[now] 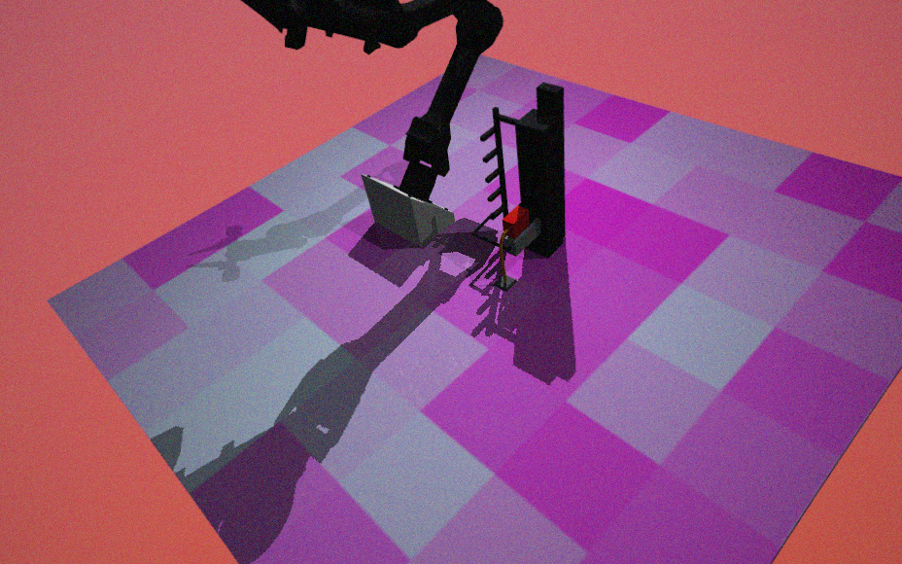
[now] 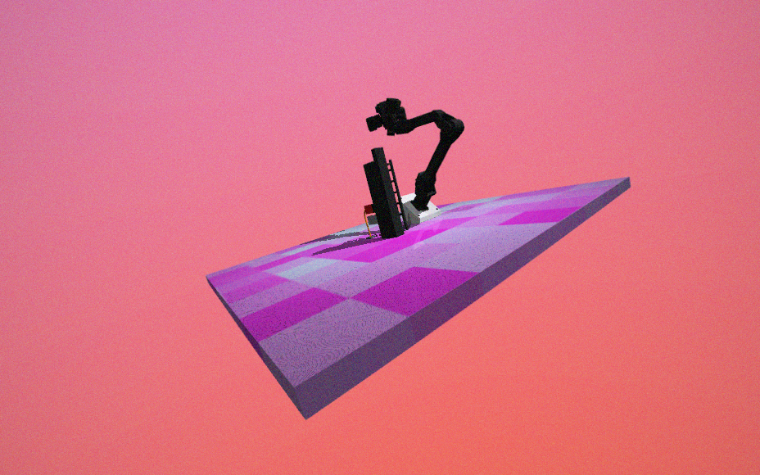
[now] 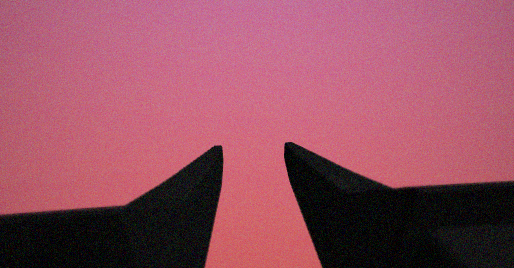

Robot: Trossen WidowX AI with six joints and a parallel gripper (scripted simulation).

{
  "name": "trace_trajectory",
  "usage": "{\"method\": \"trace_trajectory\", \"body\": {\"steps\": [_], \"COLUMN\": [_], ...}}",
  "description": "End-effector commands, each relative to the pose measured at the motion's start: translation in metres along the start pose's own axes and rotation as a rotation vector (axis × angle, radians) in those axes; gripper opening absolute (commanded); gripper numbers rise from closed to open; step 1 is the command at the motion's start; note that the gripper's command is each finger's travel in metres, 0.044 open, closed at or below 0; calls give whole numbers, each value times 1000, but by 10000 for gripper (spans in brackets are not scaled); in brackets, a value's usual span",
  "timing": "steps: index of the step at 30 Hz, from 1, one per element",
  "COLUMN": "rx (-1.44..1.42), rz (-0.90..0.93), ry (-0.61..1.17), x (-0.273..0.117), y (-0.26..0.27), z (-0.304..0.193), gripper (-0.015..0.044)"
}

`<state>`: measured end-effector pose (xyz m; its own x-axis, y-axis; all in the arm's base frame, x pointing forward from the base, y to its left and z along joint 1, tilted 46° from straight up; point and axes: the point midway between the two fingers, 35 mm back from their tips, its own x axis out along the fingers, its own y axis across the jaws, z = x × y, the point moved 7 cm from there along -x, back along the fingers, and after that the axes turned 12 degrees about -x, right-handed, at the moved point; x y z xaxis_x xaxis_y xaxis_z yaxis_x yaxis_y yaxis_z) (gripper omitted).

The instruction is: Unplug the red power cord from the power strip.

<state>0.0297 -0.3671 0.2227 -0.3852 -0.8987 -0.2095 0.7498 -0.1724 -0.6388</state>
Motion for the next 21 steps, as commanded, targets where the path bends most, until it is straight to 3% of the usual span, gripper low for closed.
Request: {"method": "trace_trajectory", "body": {"steps": [1, 11, 21], "rx": [-4, -48, -135], "rz": [215, 782, 1197], "ry": [24, 234, 689], "x": [-6, -58, -149], "y": [46, 155, 224], "z": [3, 1, -22], "gripper": [160, 160, 160]}}
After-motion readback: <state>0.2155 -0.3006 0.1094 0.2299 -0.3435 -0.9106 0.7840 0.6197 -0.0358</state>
